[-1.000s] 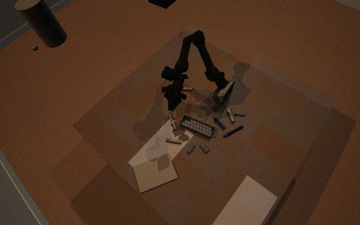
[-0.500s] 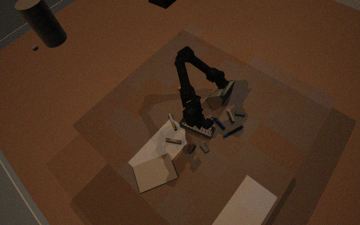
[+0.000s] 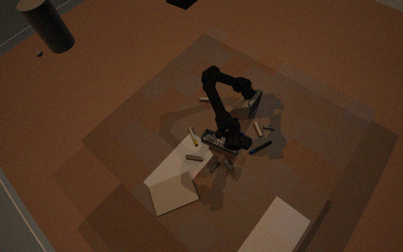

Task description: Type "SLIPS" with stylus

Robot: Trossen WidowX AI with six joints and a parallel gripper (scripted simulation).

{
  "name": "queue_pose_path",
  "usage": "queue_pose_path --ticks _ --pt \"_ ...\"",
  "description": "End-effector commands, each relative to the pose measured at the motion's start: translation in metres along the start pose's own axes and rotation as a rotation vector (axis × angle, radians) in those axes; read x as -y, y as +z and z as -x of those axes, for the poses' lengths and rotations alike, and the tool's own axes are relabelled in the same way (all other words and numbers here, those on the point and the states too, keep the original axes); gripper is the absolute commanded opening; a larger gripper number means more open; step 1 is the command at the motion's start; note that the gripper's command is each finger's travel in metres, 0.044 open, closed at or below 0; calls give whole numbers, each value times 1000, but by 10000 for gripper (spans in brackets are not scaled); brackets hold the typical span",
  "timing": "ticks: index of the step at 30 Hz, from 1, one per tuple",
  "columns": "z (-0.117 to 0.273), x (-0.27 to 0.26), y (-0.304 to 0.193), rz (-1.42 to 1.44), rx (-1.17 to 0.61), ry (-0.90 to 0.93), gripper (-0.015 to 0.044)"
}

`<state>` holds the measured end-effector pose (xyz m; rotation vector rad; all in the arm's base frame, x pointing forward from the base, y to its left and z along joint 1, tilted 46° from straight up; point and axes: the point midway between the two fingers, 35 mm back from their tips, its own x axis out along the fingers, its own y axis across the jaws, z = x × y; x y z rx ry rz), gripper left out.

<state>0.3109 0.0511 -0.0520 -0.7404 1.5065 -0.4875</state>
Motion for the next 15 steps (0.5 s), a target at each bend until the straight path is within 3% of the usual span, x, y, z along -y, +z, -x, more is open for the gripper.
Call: queue_pose_path --ticks 1,7,15 --pt "-1 0 1 1 -2 -8 0" --pt "0 68 1 1 -2 -10 0" --pt "0 71 1 1 -2 -11 0"
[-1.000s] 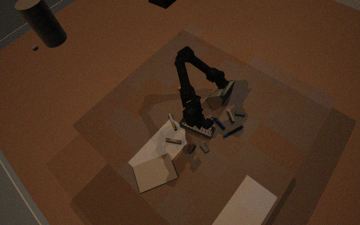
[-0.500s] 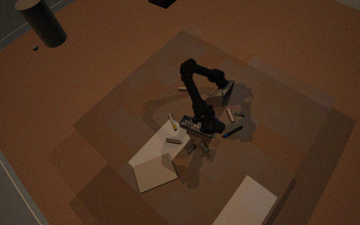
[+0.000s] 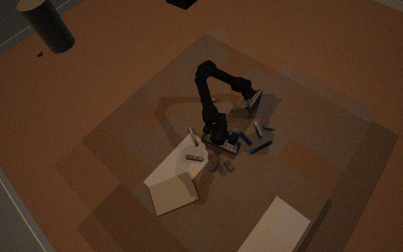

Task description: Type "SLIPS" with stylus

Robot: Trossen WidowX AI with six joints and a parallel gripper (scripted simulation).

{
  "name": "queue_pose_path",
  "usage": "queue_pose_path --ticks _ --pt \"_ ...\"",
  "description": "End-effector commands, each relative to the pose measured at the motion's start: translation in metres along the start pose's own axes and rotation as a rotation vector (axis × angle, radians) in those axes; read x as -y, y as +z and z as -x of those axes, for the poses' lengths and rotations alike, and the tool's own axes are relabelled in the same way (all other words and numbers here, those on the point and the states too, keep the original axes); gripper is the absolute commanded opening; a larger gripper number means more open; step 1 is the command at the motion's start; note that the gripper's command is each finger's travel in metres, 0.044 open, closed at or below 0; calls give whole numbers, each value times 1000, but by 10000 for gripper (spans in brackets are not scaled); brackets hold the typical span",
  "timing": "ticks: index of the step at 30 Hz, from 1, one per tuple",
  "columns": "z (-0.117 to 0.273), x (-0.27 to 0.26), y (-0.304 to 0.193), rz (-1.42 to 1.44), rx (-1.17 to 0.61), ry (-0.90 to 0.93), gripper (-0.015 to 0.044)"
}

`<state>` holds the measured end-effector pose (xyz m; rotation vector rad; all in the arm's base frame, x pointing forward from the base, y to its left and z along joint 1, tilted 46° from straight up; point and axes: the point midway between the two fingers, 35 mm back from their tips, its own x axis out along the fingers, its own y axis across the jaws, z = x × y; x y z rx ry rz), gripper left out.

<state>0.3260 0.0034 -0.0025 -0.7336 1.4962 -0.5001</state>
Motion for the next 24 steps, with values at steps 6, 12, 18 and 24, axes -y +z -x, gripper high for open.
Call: queue_pose_path --ticks 6,12,18,24 --pt "-1 3 -3 16 -6 -5 0" --pt "-1 72 -2 16 -7 -8 0" --pt "-1 72 -2 16 -7 -8 0" --pt "-1 60 -14 16 -7 -7 0"
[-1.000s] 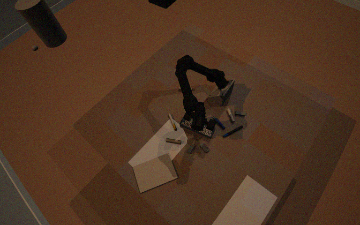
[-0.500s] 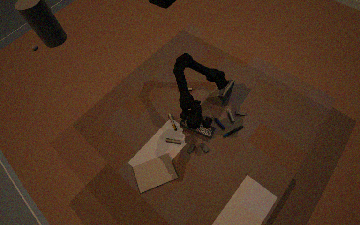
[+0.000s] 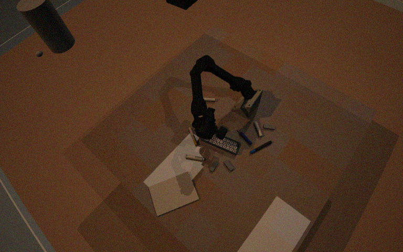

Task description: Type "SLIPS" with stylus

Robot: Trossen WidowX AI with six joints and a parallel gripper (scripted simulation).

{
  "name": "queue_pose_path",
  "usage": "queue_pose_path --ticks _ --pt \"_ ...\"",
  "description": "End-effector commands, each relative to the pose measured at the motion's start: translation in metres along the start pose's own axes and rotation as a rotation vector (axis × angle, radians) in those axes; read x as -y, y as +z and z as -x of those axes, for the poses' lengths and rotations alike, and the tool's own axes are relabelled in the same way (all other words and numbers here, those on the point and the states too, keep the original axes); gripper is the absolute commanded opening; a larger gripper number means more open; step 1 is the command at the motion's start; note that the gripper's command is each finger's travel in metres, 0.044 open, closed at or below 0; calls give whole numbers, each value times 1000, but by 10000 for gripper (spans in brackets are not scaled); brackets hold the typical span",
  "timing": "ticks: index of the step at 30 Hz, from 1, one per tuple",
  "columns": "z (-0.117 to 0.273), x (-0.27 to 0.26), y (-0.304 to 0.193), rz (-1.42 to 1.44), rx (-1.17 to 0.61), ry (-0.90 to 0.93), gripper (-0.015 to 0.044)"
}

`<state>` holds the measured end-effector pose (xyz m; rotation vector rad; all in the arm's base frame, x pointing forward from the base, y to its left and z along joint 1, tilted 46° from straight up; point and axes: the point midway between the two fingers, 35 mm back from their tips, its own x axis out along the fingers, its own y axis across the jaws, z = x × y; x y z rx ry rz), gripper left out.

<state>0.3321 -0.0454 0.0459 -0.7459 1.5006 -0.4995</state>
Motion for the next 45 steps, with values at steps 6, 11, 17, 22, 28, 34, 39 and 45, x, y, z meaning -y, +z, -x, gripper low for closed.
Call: queue_pose_path --ticks 6,11,17,22,28,34,39,45 --pt "0 -27 -32 7 -5 -1 0" --pt "0 -27 -32 7 -5 -1 0" --pt "0 -70 -30 1 -2 12 0" --pt "0 -110 -33 7 -4 3 0" --pt "0 -110 -33 7 -4 3 0" --pt "38 -111 -31 8 -3 6 0" --pt "60 -110 -33 7 -4 5 0" --pt "57 -112 -31 10 2 4 0"
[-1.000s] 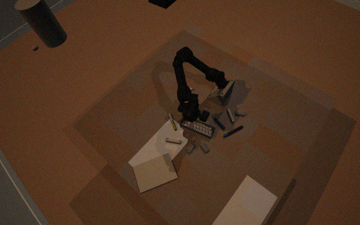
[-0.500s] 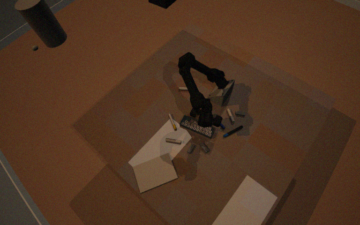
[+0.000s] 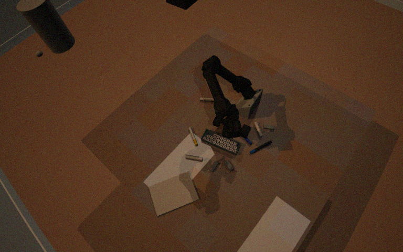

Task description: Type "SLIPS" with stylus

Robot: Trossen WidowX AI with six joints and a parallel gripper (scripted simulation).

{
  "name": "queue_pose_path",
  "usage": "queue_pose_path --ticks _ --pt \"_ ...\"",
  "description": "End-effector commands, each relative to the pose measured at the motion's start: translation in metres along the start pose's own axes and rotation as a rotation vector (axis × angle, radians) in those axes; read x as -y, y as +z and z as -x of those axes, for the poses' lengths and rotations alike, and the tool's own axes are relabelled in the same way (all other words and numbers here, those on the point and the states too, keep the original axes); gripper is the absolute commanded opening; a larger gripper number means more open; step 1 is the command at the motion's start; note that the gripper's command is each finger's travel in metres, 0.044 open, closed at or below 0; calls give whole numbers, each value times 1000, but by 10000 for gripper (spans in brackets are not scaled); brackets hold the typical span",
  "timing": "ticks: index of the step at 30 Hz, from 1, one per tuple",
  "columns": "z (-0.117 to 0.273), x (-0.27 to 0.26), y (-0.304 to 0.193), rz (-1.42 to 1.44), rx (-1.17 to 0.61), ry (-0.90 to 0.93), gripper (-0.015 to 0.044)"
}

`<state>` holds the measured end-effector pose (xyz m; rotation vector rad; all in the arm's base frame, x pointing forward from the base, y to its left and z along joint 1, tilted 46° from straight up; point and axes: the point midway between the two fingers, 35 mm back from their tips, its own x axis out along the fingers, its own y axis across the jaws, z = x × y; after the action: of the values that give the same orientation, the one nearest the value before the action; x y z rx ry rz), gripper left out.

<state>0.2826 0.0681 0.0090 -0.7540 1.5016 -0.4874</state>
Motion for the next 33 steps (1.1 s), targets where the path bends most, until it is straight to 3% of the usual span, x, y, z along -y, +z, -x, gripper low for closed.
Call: queue_pose_path --ticks 1,4,8,18,21,24,33 --pt "0 0 0 0 0 0 26" --pt "0 0 0 -1 -2 0 105" --pt "0 0 0 -1 -2 0 0" --pt "0 0 0 -1 -2 0 0" --pt "-1 -1 0 -13 -4 -2 79" --pt "-6 -9 -4 -193 -33 -36 150" --pt "-24 -41 -22 -884 -54 -225 150"
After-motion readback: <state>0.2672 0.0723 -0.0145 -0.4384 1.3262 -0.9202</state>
